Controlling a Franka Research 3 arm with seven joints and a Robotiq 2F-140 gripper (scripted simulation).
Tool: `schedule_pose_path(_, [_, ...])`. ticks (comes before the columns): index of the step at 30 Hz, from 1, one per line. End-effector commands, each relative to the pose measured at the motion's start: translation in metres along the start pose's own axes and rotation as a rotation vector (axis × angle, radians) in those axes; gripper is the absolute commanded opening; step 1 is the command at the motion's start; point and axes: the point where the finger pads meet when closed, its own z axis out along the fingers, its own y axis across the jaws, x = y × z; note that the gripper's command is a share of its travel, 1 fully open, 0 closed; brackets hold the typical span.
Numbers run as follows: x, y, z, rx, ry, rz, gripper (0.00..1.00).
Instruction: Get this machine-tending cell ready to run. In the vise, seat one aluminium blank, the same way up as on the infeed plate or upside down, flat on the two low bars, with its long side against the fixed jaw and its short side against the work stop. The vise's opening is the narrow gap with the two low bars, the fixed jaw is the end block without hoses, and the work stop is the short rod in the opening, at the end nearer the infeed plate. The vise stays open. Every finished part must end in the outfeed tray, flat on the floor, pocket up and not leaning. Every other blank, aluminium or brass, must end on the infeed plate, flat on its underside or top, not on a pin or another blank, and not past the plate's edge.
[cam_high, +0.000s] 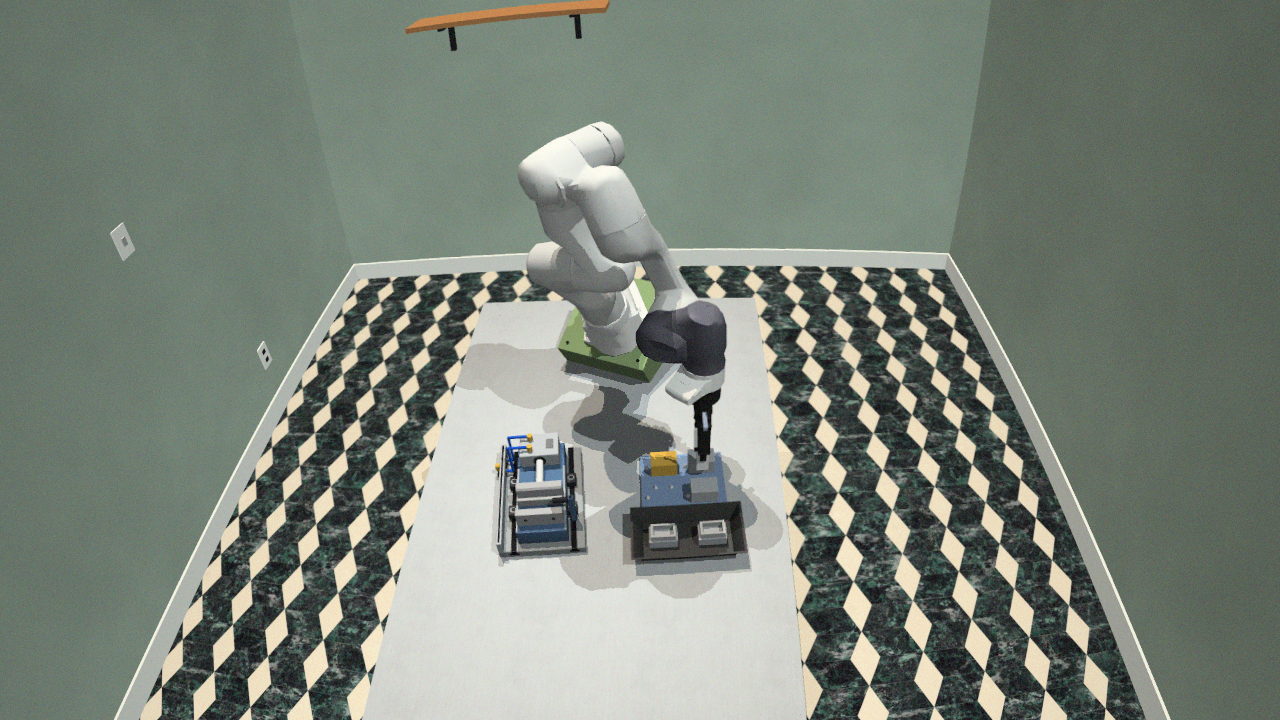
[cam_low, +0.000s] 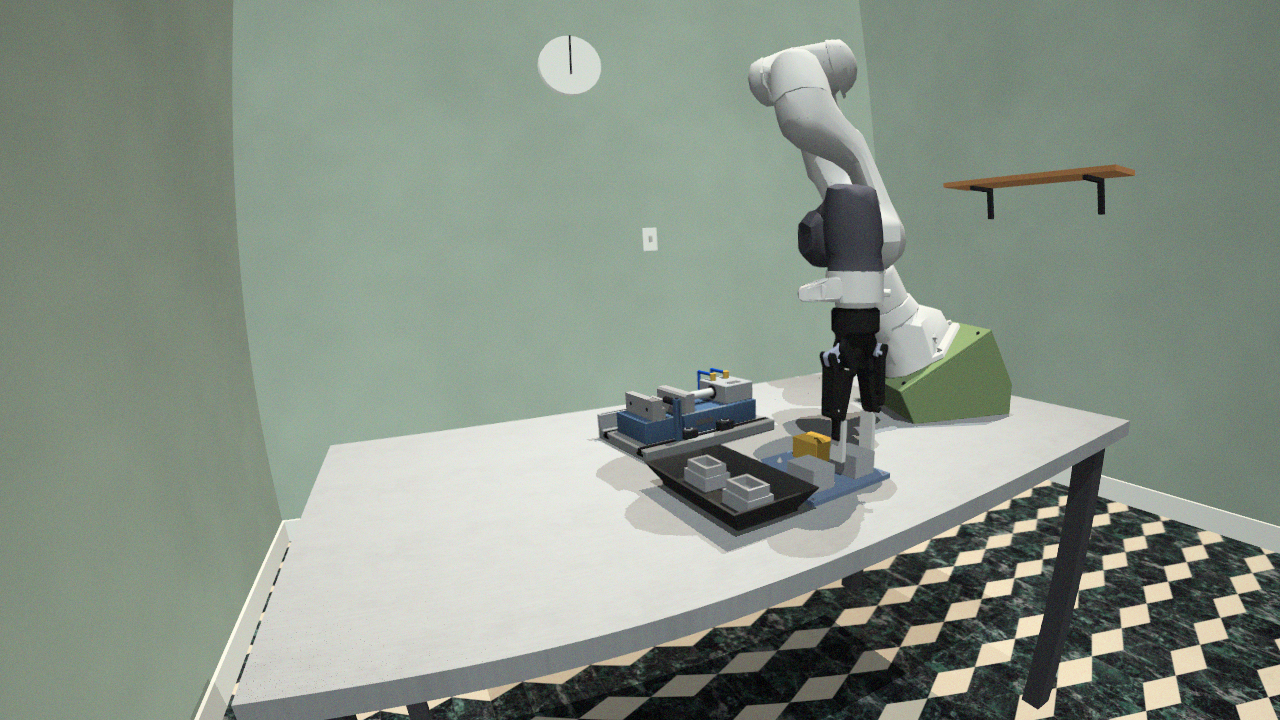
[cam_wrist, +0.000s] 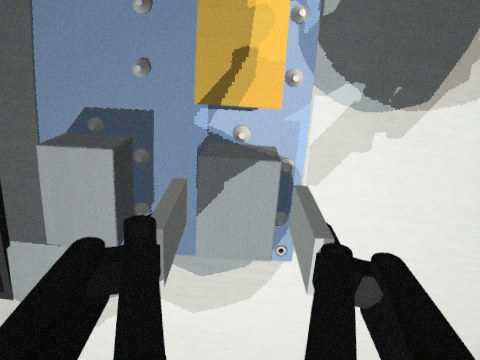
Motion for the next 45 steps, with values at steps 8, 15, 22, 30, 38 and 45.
schedule_pose_path(8, [-0.0017, -0.0005, -0.0002, 0.001, -0.005, 0.007, 0.4])
schedule_pose_path(15, [-0.0017, -0.0005, -0.0002, 0.001, -0.005, 0.007, 0.4])
schedule_pose_path(22, [-0.0017, -0.0005, -0.0002, 0.001, -0.005, 0.007, 0.4])
schedule_pose_path(30, [-0.0017, -0.0005, -0.0002, 0.001, -0.005, 0.007, 0.0])
schedule_pose_path(38, [-0.0017, -0.0005, -0.0002, 0.001, -0.005, 0.007, 0.0])
schedule_pose_path(45, [-0.0017, -0.0005, -0.0002, 0.001, -0.005, 0.007, 0.0])
